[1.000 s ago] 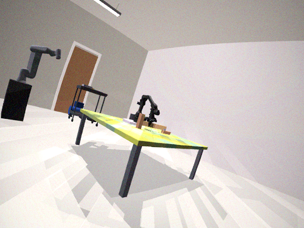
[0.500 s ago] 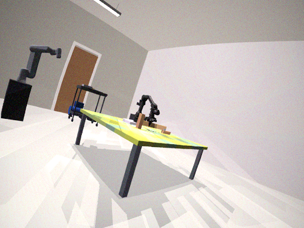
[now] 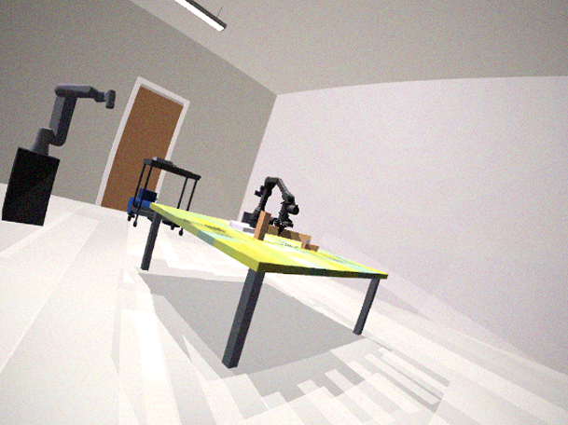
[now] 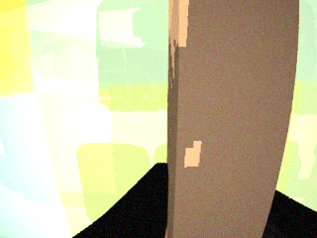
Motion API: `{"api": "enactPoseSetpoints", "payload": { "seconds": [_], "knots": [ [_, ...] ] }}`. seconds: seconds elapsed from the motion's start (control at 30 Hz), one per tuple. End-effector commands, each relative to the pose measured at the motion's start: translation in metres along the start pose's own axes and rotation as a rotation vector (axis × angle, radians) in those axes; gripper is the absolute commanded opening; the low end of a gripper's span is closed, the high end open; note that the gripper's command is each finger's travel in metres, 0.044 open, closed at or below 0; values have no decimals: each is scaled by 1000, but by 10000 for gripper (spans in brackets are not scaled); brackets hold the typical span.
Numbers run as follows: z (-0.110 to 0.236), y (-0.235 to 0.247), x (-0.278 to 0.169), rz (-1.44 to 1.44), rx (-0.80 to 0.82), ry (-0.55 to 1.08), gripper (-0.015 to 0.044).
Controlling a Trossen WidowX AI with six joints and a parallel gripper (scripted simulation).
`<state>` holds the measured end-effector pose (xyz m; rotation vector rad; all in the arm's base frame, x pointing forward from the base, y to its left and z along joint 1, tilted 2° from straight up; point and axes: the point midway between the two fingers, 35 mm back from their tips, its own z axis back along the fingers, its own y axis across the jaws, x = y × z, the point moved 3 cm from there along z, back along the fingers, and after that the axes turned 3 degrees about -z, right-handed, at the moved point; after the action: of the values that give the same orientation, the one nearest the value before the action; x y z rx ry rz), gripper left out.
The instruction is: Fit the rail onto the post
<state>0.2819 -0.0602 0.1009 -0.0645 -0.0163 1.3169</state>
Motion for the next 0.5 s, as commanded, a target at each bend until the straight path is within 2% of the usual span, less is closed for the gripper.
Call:
{"api": "enactPoseSetpoints", "payload": {
  "seconds": [0.0,0.47],
  "knots": [
    [0,0,2,0,-2,-2,0],
    [-2,0,2,0,-2,-2,0]
  ]
}}
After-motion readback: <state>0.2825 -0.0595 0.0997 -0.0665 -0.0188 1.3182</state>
